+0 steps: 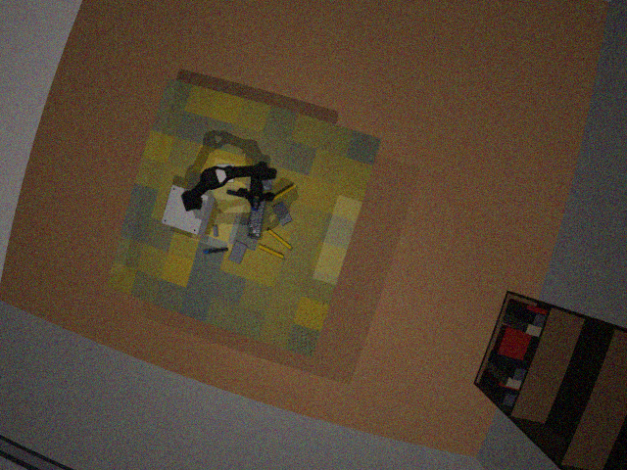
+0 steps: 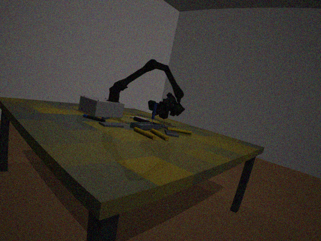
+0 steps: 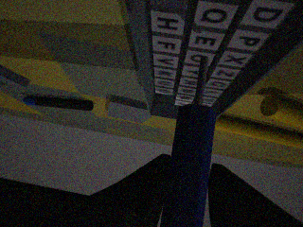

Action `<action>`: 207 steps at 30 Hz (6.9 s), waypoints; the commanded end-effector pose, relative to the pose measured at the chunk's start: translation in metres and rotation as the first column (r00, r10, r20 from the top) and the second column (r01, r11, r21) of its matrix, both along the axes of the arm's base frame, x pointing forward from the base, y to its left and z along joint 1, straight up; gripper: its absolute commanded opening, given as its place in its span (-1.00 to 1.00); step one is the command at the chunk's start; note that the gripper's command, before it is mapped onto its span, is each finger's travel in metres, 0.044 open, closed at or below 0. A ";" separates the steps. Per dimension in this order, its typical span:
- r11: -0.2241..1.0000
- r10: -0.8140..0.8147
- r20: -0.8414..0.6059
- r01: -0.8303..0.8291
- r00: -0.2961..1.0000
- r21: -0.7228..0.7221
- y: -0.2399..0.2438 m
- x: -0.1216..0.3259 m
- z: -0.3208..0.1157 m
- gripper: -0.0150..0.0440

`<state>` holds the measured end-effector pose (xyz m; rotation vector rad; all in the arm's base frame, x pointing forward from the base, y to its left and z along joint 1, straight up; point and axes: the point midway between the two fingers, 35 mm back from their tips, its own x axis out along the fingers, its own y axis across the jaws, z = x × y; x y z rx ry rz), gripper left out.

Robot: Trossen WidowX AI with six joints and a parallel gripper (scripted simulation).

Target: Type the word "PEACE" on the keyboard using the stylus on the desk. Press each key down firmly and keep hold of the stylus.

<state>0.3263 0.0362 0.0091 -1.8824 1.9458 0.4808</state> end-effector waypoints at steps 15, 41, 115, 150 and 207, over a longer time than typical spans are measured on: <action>1.000 -0.003 -0.003 0.003 1.000 -0.001 0.000 -0.001 -0.005 -0.22; 1.000 -0.003 -0.004 0.003 1.000 -0.001 0.000 -0.001 -0.013 -0.22; 1.000 -0.003 -0.001 0.003 1.000 -0.009 -0.136 0.013 0.009 -0.49; 1.000 -0.003 -0.001 0.003 1.000 -0.009 -0.137 0.013 -0.001 -0.22; 1.000 -0.003 -0.001 0.003 1.000 -0.009 -0.137 0.014 -0.002 -0.22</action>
